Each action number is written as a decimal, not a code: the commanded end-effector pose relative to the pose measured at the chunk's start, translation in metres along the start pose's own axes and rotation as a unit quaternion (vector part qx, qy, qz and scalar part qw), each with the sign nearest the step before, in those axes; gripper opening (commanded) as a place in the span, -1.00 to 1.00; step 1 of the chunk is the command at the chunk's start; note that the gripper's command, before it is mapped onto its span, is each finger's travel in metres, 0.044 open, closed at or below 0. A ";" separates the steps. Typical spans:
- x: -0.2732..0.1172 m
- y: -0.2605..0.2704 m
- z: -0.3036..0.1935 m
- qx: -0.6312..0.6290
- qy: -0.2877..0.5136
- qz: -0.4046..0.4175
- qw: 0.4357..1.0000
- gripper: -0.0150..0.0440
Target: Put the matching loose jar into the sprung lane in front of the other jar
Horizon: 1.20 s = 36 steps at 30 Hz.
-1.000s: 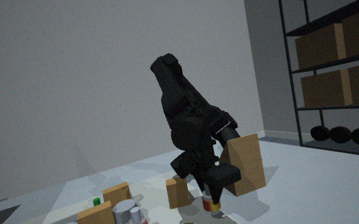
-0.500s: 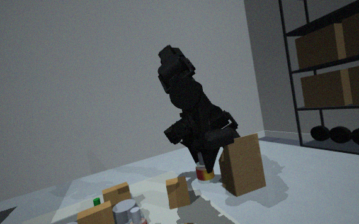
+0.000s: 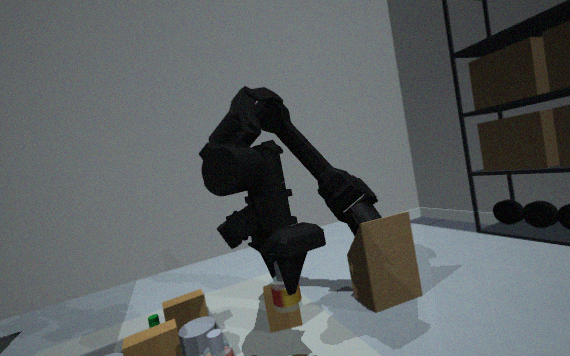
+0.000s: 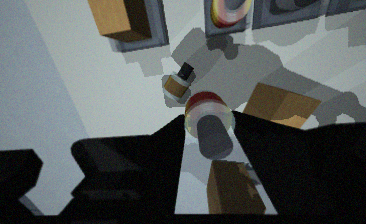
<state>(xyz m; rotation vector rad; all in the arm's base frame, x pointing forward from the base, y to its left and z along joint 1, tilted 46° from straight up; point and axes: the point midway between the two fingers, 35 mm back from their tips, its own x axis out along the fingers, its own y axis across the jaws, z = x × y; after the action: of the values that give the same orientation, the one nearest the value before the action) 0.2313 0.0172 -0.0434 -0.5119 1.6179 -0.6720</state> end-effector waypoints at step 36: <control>0.059 -0.042 0.062 -0.016 0.003 -0.017 1.000 -0.49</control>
<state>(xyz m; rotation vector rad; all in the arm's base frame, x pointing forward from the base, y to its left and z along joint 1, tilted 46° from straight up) 0.2807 -0.0612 -0.0612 -0.5559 1.6292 -0.6748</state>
